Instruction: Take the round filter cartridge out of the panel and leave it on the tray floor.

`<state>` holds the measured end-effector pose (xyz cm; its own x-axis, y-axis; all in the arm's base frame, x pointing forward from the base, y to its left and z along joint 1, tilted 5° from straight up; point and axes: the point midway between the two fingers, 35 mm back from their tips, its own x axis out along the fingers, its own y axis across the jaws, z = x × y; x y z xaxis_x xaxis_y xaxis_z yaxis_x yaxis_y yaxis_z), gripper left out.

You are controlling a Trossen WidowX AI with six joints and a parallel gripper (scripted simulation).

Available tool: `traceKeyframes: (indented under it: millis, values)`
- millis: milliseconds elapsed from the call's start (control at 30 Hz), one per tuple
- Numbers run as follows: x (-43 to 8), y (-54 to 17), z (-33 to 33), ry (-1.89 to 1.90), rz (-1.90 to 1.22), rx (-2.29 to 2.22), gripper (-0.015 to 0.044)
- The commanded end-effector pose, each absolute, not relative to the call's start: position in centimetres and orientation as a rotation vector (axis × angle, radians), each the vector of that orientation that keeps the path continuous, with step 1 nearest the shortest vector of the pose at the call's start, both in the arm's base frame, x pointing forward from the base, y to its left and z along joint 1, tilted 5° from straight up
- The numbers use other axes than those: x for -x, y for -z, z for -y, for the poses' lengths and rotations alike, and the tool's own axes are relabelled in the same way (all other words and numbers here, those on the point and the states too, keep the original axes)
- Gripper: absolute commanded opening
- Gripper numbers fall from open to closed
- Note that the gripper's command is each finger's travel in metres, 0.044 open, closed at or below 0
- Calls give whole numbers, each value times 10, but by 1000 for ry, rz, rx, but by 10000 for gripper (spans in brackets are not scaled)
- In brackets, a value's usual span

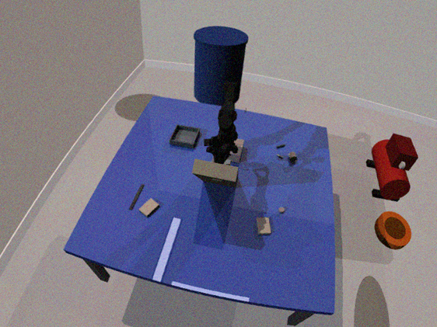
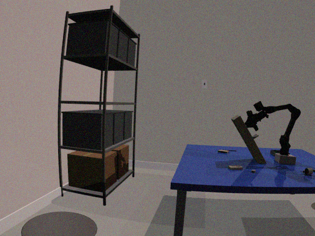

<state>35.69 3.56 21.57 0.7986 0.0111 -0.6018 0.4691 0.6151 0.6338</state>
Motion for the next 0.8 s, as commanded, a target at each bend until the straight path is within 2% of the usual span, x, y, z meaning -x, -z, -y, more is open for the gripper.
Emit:
traceKeyframes:
  millis: [0,767]
  values:
    - [-363,-211,-37,241,-620,-767,0]
    - [-364,-210,-37,-19,-648,3,0]
